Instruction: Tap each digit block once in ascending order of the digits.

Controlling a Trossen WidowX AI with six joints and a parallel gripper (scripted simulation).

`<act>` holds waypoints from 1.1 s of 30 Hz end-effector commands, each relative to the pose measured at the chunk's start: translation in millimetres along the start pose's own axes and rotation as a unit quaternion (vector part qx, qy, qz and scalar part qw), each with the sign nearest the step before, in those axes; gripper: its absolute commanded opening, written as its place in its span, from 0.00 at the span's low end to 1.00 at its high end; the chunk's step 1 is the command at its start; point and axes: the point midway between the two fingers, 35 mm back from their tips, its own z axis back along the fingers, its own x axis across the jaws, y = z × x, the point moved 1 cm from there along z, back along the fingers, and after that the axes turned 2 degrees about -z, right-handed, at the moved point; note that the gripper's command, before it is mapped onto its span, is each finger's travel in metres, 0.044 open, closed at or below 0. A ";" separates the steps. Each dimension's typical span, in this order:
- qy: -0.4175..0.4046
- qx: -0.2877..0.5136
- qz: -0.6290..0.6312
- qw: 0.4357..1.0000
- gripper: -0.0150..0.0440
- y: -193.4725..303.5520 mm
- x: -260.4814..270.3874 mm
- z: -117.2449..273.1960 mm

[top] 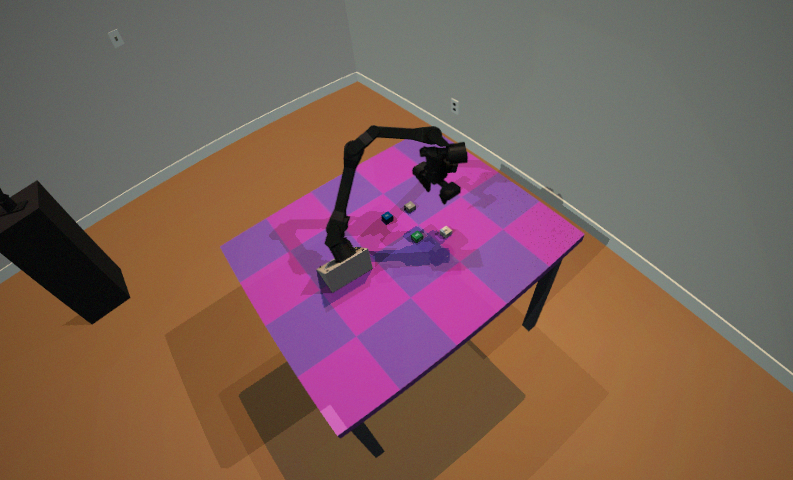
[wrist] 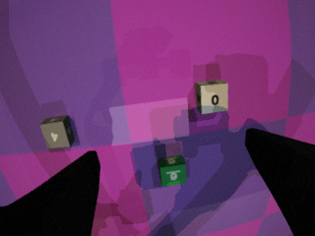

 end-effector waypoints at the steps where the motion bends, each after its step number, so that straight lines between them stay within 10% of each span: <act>1: -0.004 0.003 -0.001 1.000 0.93 3.1 -61.5 -4.8; 26: -0.004 0.003 -0.001 1.000 0.93 3.9 -67.5 -5.3; 33: -0.005 0.003 0.000 1.000 0.62 3.2 -67.0 -77.8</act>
